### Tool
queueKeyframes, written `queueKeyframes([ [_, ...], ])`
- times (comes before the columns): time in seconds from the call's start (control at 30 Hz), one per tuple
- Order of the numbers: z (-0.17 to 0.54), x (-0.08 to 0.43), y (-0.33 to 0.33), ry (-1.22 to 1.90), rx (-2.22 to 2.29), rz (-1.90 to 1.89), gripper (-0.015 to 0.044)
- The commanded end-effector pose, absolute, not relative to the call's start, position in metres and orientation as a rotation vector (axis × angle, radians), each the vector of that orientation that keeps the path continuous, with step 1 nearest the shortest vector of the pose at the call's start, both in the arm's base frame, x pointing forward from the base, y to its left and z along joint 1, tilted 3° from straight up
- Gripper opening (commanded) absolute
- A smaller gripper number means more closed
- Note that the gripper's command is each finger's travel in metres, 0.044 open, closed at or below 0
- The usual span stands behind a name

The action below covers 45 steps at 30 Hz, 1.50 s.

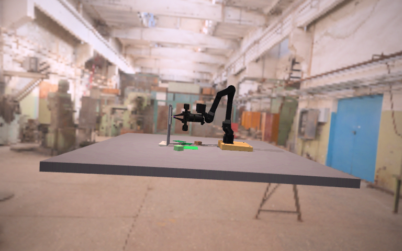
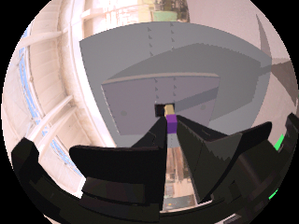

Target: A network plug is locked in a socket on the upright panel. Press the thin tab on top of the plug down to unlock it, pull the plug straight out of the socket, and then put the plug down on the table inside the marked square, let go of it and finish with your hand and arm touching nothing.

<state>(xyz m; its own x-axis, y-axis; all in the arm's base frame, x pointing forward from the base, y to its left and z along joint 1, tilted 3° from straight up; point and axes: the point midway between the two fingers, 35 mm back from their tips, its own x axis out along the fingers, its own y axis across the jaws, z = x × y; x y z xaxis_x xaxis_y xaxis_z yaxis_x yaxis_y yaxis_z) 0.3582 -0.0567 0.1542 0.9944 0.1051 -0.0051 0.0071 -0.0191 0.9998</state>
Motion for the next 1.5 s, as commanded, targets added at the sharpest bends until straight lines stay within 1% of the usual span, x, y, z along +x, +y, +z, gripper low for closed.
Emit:
queueKeyframes([
  [0.0, 0.153, 0.355, -0.056, 0.088, 1.594, 0.075, 0.0],
  [1.47, 0.153, 0.33, -0.055, 0.09, 1.594, 0.073, 0.0],
])
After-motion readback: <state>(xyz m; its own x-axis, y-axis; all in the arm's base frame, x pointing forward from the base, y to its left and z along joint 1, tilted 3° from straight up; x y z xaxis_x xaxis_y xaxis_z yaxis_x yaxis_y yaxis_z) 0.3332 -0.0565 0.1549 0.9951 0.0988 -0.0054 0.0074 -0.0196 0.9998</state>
